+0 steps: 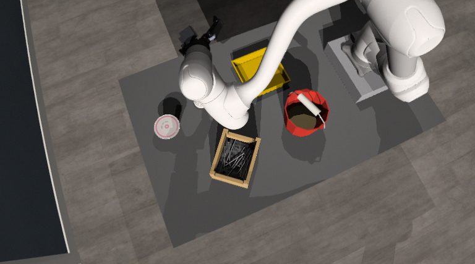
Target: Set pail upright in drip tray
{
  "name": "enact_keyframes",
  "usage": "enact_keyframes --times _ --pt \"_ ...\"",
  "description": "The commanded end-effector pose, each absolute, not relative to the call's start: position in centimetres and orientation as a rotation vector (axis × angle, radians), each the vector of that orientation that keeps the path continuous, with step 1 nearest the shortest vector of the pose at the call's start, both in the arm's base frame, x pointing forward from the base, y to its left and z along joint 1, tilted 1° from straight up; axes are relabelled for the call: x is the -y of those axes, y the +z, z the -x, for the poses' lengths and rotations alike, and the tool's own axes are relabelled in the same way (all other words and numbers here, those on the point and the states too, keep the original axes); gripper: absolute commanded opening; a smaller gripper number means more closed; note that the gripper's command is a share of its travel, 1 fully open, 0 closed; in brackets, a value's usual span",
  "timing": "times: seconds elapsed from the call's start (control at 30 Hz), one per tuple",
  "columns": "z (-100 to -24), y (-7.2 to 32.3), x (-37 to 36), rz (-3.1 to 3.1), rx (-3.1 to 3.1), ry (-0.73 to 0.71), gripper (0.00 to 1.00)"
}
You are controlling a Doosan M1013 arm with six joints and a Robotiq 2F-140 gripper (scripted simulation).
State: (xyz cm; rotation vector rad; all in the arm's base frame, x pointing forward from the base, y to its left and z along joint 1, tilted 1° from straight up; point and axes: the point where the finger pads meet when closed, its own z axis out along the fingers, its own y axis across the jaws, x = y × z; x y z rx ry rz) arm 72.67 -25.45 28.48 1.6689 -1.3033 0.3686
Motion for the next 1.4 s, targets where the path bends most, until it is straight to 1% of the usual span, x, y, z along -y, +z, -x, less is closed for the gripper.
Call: enact_keyframes --times 0.0,0.6,0.7,1.03,1.1,1.13,1.37 --pt "-72.7 28.6 25.4 -1.669 1.305 0.37 1.0" --pt "-72.5 28.5 25.2 -1.676 1.308 0.369 1.0" --pt "-70.7 27.8 21.8 -1.757 1.348 0.354 1.0" --pt "-66.4 26.3 14.2 -1.928 1.435 0.315 1.0" --pt "-66.4 26.3 14.2 -1.928 1.435 0.315 1.0" --pt "-65.1 25.9 11.9 -1.977 1.461 0.302 1.0" --pt "-61.9 25.1 7.0 -2.082 1.521 0.268 1.0"
